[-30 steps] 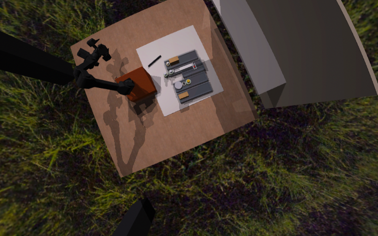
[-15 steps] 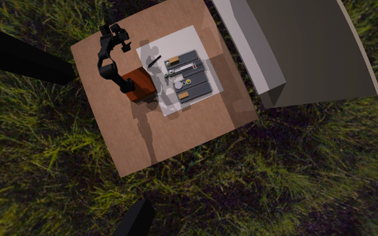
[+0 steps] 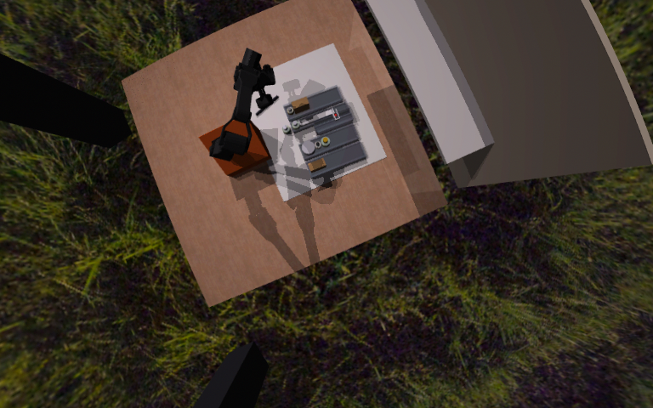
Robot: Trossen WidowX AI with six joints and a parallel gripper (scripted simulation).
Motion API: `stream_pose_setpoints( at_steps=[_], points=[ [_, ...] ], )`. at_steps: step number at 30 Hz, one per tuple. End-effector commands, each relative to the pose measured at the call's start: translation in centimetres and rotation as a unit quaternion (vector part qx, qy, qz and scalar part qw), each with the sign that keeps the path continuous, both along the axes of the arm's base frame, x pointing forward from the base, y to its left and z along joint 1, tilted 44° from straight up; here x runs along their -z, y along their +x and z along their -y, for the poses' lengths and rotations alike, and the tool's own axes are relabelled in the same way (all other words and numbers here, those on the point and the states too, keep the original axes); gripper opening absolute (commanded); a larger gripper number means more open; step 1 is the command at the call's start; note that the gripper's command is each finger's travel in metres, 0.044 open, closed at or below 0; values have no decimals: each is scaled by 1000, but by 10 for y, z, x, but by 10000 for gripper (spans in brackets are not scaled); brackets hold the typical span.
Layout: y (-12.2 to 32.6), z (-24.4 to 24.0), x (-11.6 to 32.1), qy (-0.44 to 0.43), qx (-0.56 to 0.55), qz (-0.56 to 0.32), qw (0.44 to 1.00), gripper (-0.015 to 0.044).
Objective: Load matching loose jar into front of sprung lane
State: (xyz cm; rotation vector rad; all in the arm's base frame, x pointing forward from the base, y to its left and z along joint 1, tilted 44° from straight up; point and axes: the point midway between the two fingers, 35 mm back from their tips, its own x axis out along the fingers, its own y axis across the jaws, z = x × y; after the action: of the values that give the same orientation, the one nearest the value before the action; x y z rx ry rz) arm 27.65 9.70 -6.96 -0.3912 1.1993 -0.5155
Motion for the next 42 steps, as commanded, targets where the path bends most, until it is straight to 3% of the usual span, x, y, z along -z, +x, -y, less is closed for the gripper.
stream_pose_setpoints(
  at_steps=[1,8,42],
  points=[
    [9,67,-26,-42,29,-63,997,440],
    [-2,149,-59,-70,72,-152,983,440],
    [-11,193,-18,-71,73,-153,983,440]
  ],
)
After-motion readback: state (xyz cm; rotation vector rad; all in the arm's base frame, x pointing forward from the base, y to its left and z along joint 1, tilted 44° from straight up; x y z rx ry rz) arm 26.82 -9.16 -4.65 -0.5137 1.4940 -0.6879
